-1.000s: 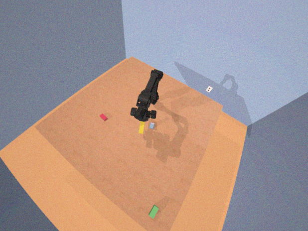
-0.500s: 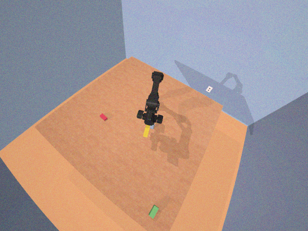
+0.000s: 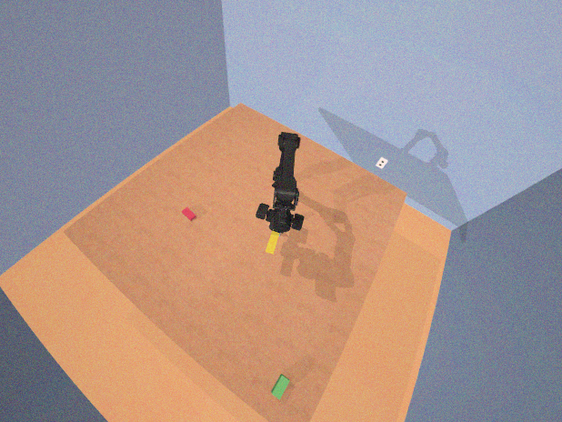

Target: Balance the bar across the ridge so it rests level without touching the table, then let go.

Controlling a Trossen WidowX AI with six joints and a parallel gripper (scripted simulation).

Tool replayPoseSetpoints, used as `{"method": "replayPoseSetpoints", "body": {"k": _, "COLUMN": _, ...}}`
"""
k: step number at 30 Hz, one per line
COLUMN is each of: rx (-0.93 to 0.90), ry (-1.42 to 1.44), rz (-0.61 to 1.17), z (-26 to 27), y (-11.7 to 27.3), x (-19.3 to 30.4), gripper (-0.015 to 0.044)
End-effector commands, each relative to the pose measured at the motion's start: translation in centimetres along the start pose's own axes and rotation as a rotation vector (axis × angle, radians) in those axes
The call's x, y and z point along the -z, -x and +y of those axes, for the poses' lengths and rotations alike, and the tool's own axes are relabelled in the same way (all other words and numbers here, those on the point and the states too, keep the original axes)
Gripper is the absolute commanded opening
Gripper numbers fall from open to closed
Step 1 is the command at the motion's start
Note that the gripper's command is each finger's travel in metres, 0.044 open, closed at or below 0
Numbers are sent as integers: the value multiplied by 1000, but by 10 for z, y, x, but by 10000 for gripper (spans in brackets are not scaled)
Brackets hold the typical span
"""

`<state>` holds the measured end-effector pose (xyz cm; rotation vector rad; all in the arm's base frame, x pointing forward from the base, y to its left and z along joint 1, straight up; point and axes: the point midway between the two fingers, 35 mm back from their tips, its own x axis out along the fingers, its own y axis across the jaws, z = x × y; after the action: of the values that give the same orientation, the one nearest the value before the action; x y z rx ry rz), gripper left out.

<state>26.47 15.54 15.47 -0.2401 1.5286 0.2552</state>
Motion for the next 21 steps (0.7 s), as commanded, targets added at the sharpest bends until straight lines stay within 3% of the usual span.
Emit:
{"method": "replayPoseSetpoints", "body": {"k": 1, "rx": -1, "ry": -6, "rz": 0, "z": 2, "y": -7, "x": -1, "gripper": 0}}
{"method": "replayPoseSetpoints", "body": {"k": 21, "rx": -1, "ry": -6, "rz": 0, "z": -1, "y": -38, "x": 0, "gripper": 0}}
